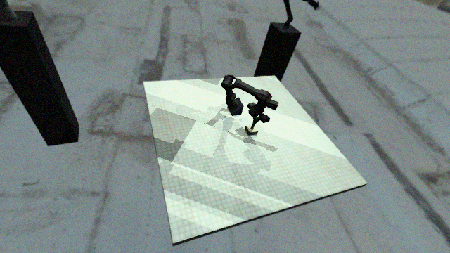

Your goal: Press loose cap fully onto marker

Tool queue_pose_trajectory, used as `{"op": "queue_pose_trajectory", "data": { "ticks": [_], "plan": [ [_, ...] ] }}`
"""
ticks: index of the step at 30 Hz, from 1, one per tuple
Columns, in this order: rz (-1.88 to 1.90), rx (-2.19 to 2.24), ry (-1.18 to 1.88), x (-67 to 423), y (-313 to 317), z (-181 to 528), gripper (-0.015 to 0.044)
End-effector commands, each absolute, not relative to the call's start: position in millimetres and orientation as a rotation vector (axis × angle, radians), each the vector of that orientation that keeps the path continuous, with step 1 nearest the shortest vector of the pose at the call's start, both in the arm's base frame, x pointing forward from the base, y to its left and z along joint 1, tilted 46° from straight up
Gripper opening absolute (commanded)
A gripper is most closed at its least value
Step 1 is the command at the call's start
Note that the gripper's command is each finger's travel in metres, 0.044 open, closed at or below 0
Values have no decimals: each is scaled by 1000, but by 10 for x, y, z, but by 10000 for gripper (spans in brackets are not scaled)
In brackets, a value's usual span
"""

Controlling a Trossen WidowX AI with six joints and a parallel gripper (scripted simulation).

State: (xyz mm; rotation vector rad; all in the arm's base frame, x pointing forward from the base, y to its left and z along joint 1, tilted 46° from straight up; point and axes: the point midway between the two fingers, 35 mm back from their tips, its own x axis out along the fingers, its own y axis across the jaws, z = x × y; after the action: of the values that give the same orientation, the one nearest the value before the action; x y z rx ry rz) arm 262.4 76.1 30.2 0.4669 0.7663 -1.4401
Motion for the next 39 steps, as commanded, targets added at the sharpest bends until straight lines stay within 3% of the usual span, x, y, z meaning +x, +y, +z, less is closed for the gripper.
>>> {"op": "queue_pose_trajectory", "data": {
  "ticks": [1, 30, 39],
  "plan": [
    [-1440, 459, 768, 2623, 709, 257, 0],
    [-1441, 458, 766, 2599, 482, 43, 0],
    [-1444, 464, 764, 2596, 488, 46, 236]
  ]
}}
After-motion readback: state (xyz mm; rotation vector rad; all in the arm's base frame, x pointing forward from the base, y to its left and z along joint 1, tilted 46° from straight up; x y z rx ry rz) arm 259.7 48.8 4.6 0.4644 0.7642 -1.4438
